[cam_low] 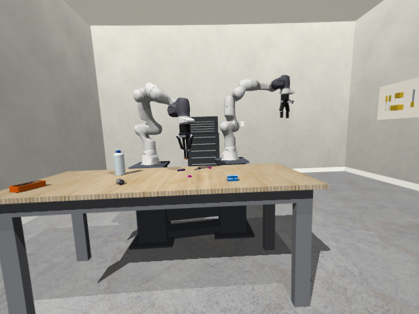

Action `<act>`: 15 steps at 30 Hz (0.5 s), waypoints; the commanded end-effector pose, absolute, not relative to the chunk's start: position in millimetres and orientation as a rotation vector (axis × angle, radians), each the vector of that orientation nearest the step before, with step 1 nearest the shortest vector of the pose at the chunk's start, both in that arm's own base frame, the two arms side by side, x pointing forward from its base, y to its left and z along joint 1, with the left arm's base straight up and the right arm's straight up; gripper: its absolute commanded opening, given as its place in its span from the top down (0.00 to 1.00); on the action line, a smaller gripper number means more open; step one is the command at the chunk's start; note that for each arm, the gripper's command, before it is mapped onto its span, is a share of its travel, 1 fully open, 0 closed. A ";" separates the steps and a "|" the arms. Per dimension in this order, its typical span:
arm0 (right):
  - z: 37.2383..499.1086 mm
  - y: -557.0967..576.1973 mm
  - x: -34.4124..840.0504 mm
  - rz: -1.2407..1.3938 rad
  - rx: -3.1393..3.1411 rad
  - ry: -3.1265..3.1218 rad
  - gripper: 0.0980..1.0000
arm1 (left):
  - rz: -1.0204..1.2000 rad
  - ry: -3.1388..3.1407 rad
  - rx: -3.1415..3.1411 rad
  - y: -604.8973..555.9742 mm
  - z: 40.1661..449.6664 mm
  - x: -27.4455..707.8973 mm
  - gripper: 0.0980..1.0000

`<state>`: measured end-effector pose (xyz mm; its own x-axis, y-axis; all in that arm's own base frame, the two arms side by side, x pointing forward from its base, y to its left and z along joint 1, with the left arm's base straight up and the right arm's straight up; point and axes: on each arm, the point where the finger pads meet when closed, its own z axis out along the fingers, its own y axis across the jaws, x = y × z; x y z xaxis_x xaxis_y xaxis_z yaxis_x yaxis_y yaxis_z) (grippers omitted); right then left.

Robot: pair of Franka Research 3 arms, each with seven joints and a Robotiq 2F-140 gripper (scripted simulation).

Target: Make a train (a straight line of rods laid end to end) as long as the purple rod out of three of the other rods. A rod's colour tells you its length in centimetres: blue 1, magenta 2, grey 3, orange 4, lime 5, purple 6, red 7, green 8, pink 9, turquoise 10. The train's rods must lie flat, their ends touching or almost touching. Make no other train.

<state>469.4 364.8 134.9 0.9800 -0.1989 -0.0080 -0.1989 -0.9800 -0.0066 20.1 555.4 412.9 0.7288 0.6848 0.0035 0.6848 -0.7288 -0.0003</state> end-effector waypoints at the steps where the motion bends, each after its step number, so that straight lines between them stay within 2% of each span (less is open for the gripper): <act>1: 135.6 376.1 460.8 0.001 -3.088 0.574 0.97 | 0.000 -1.151 -2.923 554.2 413.0 19.6 0.00; 15: 136.0 415.8 422.4 0.001 -3.031 0.826 0.97 | 0.000 -1.151 -2.923 554.2 413.0 19.6 0.00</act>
<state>429.2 408.0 135.0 0.9302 -0.3669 -0.0107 -0.3670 -0.9302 -0.0050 20.1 555.4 412.9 0.7288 0.6848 0.0034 0.6848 -0.7288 -0.0003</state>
